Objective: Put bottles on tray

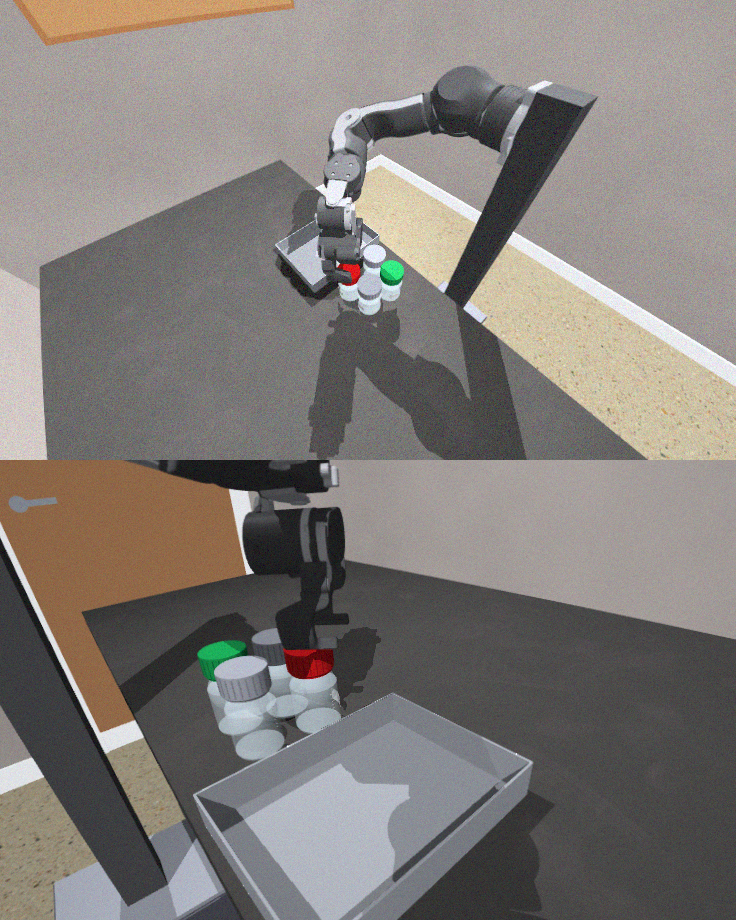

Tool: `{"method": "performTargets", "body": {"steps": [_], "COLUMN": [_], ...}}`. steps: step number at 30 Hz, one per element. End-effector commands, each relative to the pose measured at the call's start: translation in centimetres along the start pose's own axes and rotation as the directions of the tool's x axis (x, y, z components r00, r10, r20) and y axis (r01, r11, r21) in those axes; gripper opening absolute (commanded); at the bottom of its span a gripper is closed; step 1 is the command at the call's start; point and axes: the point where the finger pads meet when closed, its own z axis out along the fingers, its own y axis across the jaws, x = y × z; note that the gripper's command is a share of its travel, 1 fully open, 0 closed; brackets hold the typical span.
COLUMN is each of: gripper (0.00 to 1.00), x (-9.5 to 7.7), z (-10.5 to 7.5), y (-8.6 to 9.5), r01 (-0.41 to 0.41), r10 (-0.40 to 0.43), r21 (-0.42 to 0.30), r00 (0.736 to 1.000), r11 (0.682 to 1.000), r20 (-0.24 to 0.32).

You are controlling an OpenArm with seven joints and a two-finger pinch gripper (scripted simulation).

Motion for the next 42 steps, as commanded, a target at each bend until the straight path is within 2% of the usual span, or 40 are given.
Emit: {"method": "performTargets", "body": {"steps": [1, 5, 14, 38, 39, 42], "gripper": [0.42, 0.42, 0.42, 0.42, 0.00, 0.00], "x": [0.0, -0.1, 0.0, 0.0, -0.1, -0.1], "z": [0.0, 0.1, 2.4, 3.0, 2.8, 2.8], "y": [0.1, 0.1, 0.1, 0.2, 0.2, 0.2], "r01": [0.006, 0.001, 0.006, 0.009, 0.003, 0.003], "r10": [-0.006, -0.001, -0.006, -0.009, -0.003, -0.003], "r21": [-0.006, -0.004, -0.006, -0.008, -0.008, -0.008], "r00": [1.000, 1.000, 1.000, 1.000, 1.000, 1.000], "r11": [1.000, 1.000, 1.000, 1.000, 1.000, 1.000], "r20": [0.003, 0.002, 0.003, 0.003, 0.005, 0.005]}}
